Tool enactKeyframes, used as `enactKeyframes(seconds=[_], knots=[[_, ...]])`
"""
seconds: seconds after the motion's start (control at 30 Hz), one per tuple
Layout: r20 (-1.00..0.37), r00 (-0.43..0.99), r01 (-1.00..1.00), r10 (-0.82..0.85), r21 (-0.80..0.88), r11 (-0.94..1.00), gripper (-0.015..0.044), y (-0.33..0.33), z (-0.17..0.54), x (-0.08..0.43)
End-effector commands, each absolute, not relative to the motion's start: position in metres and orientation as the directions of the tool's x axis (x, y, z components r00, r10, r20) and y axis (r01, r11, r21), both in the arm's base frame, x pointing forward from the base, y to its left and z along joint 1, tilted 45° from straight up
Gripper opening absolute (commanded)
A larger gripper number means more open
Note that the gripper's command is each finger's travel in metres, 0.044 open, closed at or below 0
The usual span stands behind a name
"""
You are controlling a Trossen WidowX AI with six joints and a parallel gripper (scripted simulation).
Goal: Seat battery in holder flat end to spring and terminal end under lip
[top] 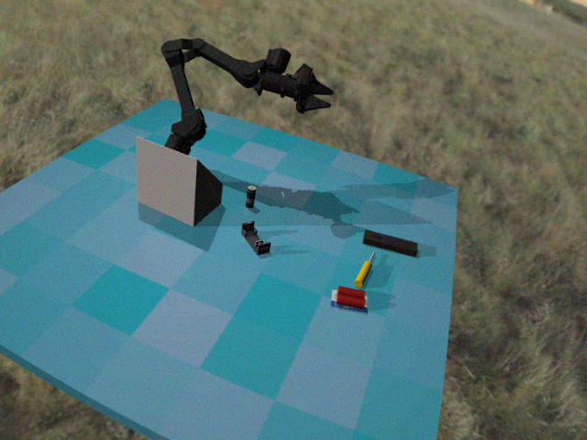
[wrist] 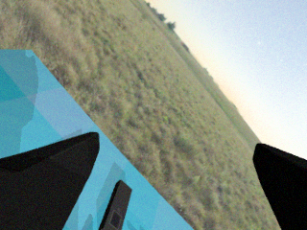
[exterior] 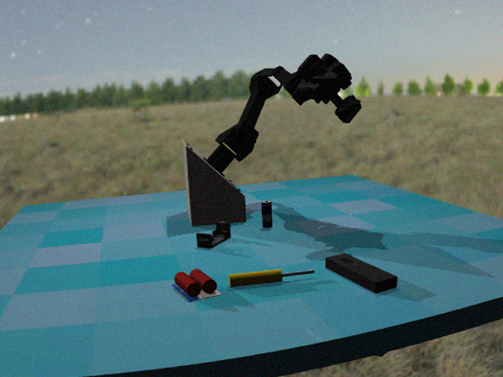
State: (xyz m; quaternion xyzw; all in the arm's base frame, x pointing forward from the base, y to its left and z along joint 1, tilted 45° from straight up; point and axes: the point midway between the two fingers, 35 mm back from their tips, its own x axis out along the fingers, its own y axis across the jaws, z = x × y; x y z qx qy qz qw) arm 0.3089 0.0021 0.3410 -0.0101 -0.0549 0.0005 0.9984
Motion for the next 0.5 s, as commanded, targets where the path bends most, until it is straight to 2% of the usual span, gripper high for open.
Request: enactKeyframes(seconds=[0.0,0.03,0.13,0.23,0.37,0.47], knots=[[0.091,0.996,-0.002,0.004,-0.026,1.000,0.0374,0.002,0.337,0.311],[0.034,0.999,-0.009,0.010,-0.042,0.999,0.0347,0.000,0.324,0.317],[-0.279,0.959,-0.072,0.047,-0.083,0.994,0.0269,-0.011,0.251,0.334],[-0.464,0.882,-0.123,0.082,-0.060,0.991,0.0190,-0.018,0.205,0.334],[-0.710,0.681,-0.189,0.180,0.068,0.980,0.0085,-0.026,0.136,0.314],[-0.811,0.512,-0.195,0.284,0.212,0.958,0.0006,-0.027,0.099,0.291]])
